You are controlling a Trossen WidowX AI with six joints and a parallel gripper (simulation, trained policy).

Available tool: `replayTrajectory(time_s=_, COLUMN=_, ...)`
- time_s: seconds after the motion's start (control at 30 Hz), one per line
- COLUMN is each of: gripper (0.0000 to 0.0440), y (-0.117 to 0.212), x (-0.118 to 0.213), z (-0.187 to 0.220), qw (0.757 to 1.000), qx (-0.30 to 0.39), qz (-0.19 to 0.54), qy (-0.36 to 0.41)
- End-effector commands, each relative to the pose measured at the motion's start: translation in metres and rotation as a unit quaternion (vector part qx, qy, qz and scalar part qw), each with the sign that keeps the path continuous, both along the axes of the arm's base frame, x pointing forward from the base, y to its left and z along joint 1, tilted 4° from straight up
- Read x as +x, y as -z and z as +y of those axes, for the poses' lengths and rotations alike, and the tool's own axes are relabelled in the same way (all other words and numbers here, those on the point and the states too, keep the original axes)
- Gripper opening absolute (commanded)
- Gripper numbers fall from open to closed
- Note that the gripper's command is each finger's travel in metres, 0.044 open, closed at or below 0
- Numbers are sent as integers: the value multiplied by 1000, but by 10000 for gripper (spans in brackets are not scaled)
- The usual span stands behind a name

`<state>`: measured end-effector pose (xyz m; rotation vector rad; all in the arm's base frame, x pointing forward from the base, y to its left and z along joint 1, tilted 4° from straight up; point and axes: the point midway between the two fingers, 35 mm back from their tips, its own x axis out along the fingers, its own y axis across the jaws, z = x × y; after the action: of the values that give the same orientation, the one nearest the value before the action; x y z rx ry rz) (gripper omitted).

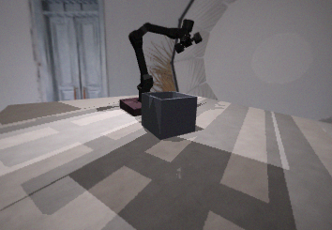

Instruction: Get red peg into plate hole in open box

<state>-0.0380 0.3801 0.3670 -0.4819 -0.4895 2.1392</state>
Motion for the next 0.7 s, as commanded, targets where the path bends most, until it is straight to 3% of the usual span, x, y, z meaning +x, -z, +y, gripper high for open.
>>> replayTrajectory(time_s=0.0, gripper=440, y=14, x=21, z=3, qw=997, qx=-52, qz=41, qy=46)
replayTrajectory(time_s=0.33, gripper=440, y=42, x=66, z=3, qw=968, qx=-153, qz=136, qy=147)
replayTrajectory(time_s=0.67, gripper=440, y=69, x=110, z=-7, qw=909, qx=-235, qz=234, qy=251)
